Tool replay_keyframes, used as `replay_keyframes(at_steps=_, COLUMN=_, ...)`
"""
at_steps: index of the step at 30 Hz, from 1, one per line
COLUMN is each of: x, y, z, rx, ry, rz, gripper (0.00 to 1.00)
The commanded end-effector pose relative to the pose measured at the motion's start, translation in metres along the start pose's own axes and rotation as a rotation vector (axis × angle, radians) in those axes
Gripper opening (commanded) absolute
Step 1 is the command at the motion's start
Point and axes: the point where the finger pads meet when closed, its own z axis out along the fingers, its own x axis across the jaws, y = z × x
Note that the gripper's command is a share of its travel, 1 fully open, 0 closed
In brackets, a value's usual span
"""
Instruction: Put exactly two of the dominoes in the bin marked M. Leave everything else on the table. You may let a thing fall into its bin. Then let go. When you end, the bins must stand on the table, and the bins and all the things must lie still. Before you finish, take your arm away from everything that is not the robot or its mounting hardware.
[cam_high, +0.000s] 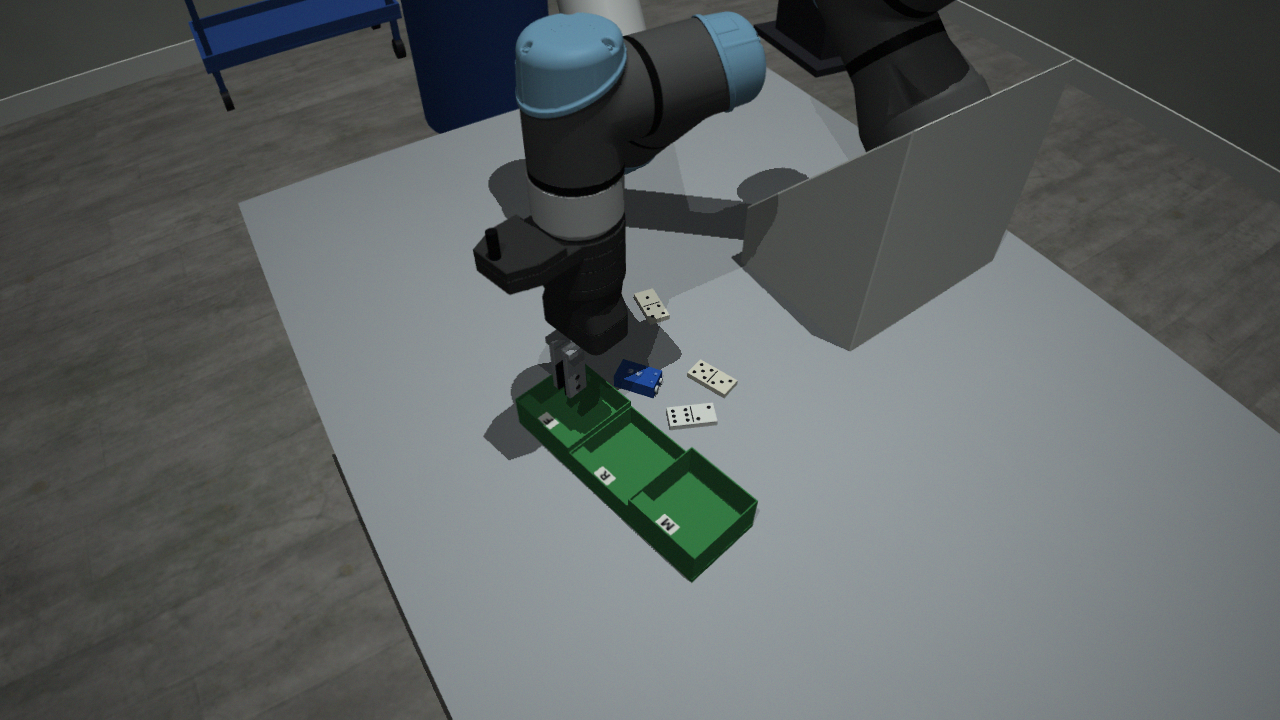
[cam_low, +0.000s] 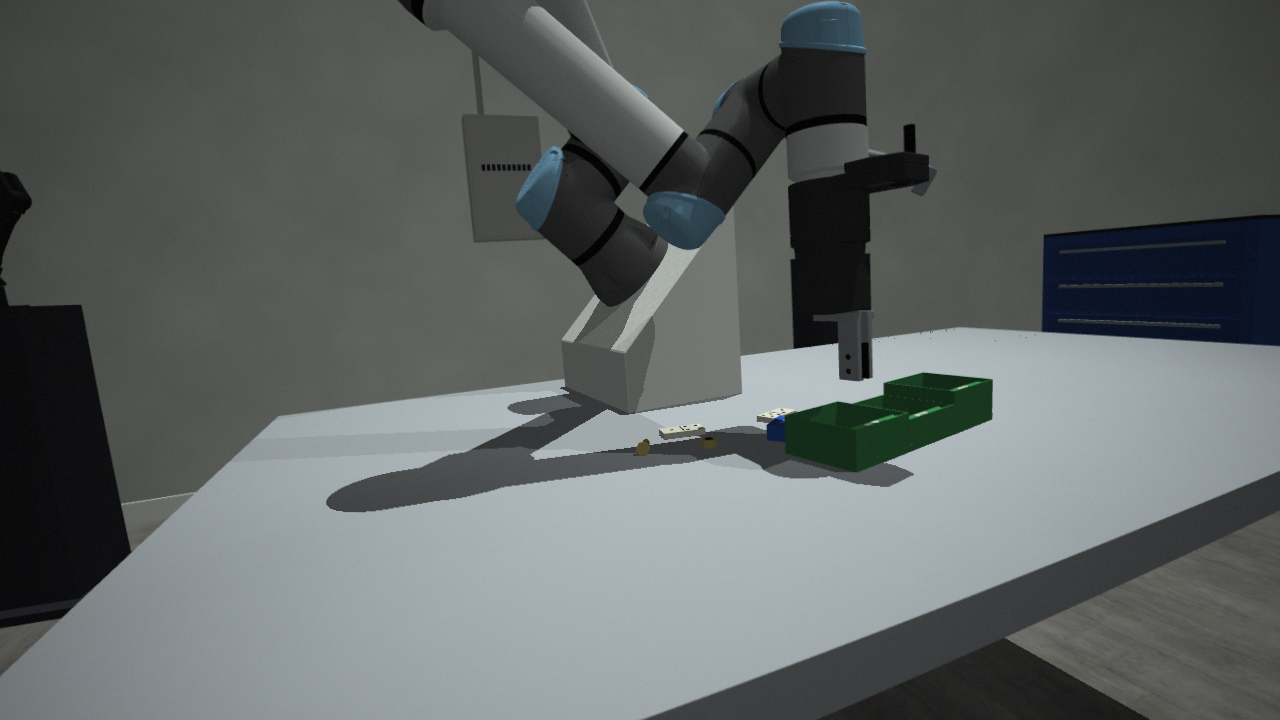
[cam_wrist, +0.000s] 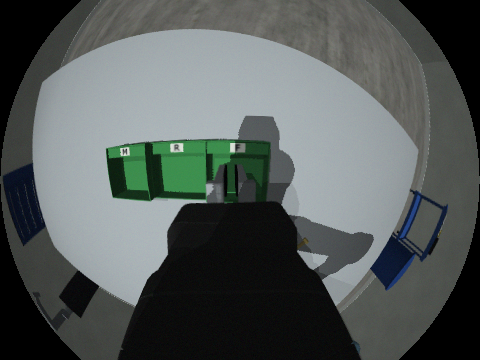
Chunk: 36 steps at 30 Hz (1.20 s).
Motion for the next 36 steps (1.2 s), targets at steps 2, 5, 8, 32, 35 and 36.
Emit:
replay_keyframes(at_steps=2, x=0.000, y=0.000, z=0.008, rx=-0.006, ry=0.000, rz=0.015, gripper=0.31)
replay_keyframes(at_steps=5, x=0.000, y=0.000, z=0.016, rx=-0.006, ry=0.000, rz=0.015, gripper=0.31)
replay_keyframes(at_steps=8, x=0.000, y=0.000, z=0.024, rx=-0.006, ry=0.000, rz=0.015, gripper=0.31)
replay_keyframes(at_steps=32, x=0.000, y=0.000, z=0.057, rx=-0.006, ry=0.000, rz=0.015, gripper=0.31)
replay_keyframes(at_steps=35, x=0.000, y=0.000, z=0.057, rx=-0.006, ry=0.000, rz=0.015, gripper=0.31)
replay_keyframes(at_steps=36, x=0.000, y=0.000, z=0.057, rx=-0.006, ry=0.000, rz=0.015, gripper=0.31)
